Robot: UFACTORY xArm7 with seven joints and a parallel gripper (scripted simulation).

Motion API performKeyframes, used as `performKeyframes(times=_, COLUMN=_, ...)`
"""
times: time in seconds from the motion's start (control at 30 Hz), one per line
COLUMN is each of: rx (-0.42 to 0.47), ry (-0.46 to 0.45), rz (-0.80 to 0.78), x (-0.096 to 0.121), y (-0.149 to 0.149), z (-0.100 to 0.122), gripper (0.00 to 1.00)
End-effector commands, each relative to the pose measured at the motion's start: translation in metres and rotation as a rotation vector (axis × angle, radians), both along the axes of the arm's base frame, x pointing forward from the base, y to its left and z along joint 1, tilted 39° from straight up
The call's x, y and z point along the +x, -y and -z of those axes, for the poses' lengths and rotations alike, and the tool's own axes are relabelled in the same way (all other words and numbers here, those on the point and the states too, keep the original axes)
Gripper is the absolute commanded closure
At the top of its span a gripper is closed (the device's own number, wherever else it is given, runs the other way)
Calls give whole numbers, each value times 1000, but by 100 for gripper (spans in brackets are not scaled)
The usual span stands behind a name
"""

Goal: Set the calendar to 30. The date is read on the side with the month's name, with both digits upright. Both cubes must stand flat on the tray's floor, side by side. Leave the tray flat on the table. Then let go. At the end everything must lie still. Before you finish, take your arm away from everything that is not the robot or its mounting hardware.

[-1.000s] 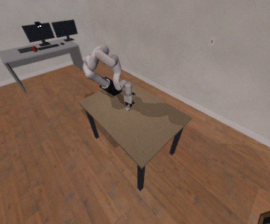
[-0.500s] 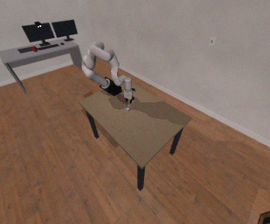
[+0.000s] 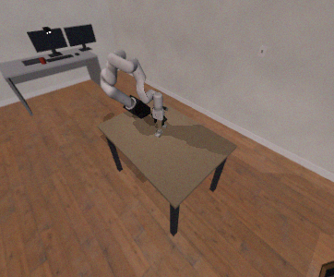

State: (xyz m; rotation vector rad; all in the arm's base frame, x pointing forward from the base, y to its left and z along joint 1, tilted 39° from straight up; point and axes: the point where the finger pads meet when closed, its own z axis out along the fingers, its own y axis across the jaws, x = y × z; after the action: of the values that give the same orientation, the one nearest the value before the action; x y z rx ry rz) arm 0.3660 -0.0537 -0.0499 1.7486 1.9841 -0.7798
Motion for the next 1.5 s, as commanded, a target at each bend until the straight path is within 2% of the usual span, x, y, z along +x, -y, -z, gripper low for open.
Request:
performKeyframes(times=0.0, rx=2, ry=3, rz=-3, x=2, y=-2, z=0, gripper=0)
performKeyframes(times=0.53, rx=2, ry=3, rz=-3, x=2, y=-2, z=0, gripper=0)
performKeyframes(times=0.6, rx=0, ry=7, rz=-4, x=1, y=-14, z=13, gripper=0)
performKeyframes(times=0.67, rx=-1, ry=10, rz=-3, x=-5, y=-37, z=41, gripper=0)
performKeyframes(times=0.7, rx=-1, ry=10, rz=-3, x=-5, y=-37, z=41, gripper=0)
performKeyframes(times=0.77, rx=1, ry=8, rz=1, x=-14, y=-56, z=66, gripper=0)
performKeyframes(times=0.83, rx=2, ry=8, rz=3, x=-16, y=-60, z=72, gripper=0)
performKeyframes(times=0.87, rx=2, ry=8, rz=3, x=-16, y=-60, z=72, gripper=51)
performKeyframes(times=1.47, rx=2, ry=8, rz=3, x=-16, y=-60, z=72, gripper=51)
